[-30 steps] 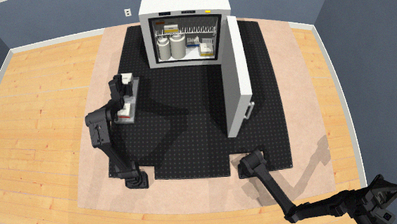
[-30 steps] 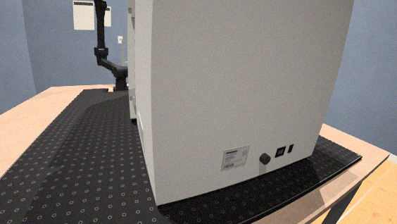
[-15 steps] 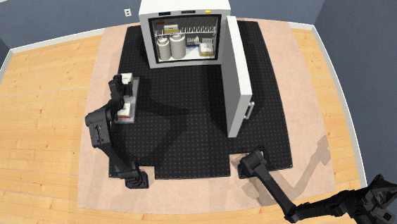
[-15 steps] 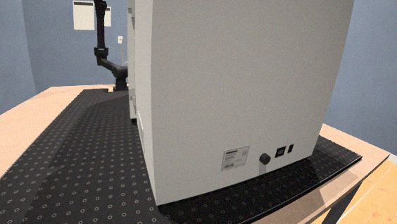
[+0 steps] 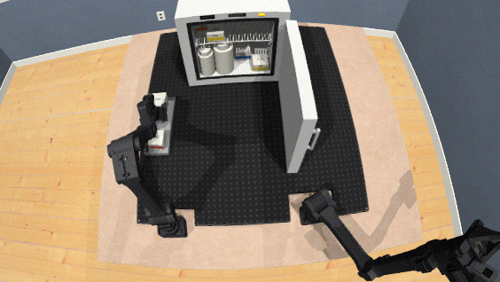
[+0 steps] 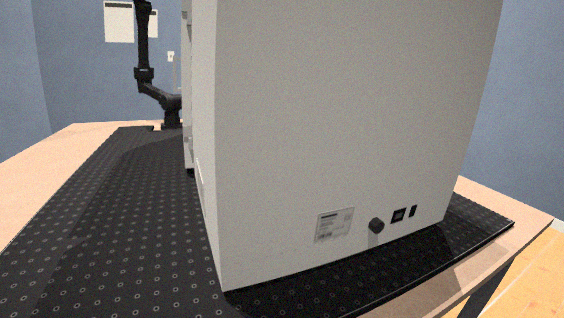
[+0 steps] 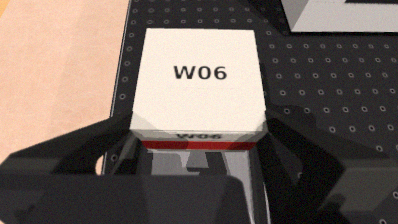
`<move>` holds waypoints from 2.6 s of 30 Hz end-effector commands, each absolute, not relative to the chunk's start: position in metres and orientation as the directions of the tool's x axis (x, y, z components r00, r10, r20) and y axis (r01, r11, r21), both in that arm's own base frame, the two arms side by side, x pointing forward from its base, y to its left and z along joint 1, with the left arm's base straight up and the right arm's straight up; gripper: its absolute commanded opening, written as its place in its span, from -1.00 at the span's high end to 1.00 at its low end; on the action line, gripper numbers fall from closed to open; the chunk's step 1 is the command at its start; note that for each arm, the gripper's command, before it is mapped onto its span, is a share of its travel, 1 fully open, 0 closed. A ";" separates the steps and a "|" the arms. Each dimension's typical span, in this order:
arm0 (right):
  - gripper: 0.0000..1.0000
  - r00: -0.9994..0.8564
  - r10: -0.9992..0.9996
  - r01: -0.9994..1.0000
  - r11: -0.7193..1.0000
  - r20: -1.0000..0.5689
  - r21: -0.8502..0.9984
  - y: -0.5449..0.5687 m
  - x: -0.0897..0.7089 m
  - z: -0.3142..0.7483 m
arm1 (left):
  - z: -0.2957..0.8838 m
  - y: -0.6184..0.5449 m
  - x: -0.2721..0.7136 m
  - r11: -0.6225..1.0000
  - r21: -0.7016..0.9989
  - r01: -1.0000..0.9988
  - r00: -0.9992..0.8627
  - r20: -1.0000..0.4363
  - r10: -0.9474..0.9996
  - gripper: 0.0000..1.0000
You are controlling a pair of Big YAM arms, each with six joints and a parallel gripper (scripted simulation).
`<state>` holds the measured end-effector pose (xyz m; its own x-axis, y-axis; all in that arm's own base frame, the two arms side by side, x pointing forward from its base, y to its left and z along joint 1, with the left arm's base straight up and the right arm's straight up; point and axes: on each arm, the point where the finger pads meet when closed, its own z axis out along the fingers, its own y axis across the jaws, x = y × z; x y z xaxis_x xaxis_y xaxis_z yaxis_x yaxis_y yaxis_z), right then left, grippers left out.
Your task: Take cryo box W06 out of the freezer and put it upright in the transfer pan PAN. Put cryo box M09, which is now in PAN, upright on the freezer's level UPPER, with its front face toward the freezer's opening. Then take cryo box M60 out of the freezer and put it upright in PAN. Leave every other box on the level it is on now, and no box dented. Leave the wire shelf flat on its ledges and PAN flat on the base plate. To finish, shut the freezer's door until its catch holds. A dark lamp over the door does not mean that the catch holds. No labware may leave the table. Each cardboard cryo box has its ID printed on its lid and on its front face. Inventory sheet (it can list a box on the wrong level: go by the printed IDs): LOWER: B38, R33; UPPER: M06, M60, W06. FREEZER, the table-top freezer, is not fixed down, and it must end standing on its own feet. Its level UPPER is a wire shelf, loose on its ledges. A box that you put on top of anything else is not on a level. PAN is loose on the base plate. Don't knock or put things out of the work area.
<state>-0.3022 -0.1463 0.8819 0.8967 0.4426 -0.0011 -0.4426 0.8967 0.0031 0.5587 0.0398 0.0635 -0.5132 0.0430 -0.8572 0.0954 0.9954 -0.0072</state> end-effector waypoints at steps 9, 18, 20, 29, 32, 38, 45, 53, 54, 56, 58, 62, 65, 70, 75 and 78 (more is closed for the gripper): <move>1.00 0.901 0.433 -0.433 0.901 -0.032 0.000 -0.139 -0.289 0.885 | 0.085 0.034 0.571 0.993 0.013 0.114 -0.477 -0.876 0.067 -0.53; 1.00 0.901 0.433 -0.433 0.901 -0.032 0.000 -0.139 -0.289 0.885 | 0.073 0.036 0.576 0.994 0.015 0.109 -0.463 -0.884 0.065 -0.53; 1.00 0.901 0.433 -0.433 0.901 -0.032 0.000 -0.139 -0.289 0.885 | 0.064 0.035 0.571 0.994 0.012 0.109 -0.475 -0.878 0.063 -0.53; 1.00 0.901 0.433 -0.433 0.901 -0.032 0.000 -0.139 -0.289 0.885 | 0.043 0.034 0.565 0.994 0.009 0.109 -0.487 -0.871 0.062 -0.53; 1.00 0.901 0.433 -0.433 0.901 -0.032 0.000 -0.139 -0.289 0.885 | 0.043 0.035 0.569 0.994 0.011 0.109 -0.479 -0.876 0.063 -0.53; 1.00 0.901 0.433 -0.433 0.901 -0.032 0.000 -0.139 -0.289 0.885 | 0.032 0.035 0.566 0.994 0.010 0.109 -0.485 -0.872 0.062 -0.53; 1.00 0.901 0.433 -0.433 0.901 -0.032 0.000 -0.139 -0.289 0.885 | 0.021 0.035 0.567 0.994 0.010 0.109 -0.483 -0.873 0.062 -0.53; 1.00 0.901 0.433 -0.433 0.901 -0.032 0.000 -0.139 -0.289 0.885 | 0.053 0.036 0.581 0.994 0.020 0.106 -0.435 -0.898 0.064 -0.53; 1.00 0.901 0.433 -0.433 0.901 -0.032 0.000 -0.139 -0.289 0.885 | 0.052 0.036 0.581 0.994 0.016 0.106 -0.447 -0.892 0.062 -0.53; 1.00 0.901 0.433 -0.433 0.901 -0.032 0.000 -0.139 -0.289 0.885 | 0.056 0.036 0.583 0.994 0.016 0.105 -0.445 -0.893 0.061 -0.53; 1.00 0.901 0.433 -0.433 0.901 -0.032 0.000 -0.139 -0.289 0.885 | 0.051 0.036 0.581 0.995 0.012 0.102 -0.455 -0.889 0.058 -0.53; 1.00 0.901 0.433 -0.433 0.901 -0.032 0.000 -0.139 -0.289 0.885 | 0.023 0.035 0.567 0.995 -0.001 0.101 -0.503 -0.863 0.050 -0.53; 1.00 0.901 0.433 -0.433 0.901 -0.032 0.000 -0.139 -0.289 0.885 | 0.027 0.035 0.570 0.995 0.004 0.101 -0.481 -0.875 0.052 -0.53; 1.00 0.901 0.433 -0.433 0.901 -0.032 0.000 -0.139 -0.289 0.885 | 0.025 0.035 0.569 0.995 0.004 0.101 -0.479 -0.876 0.052 -0.53; 1.00 0.901 0.433 -0.433 0.901 -0.032 0.000 -0.139 -0.289 0.885 | 0.020 0.034 0.567 0.995 0.003 0.101 -0.483 -0.874 0.052 -0.53; 1.00 0.901 0.433 -0.433 0.901 -0.032 0.000 -0.139 -0.289 0.885 | 0.017 0.034 0.566 0.995 0.003 0.101 -0.485 -0.873 0.052 -0.53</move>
<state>-0.3022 -0.1463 0.8819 0.8967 0.4426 -0.0011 -0.4426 0.8967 0.0031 0.5606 0.0392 0.0164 -0.5092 0.0449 -0.8595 0.0954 0.9954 -0.0045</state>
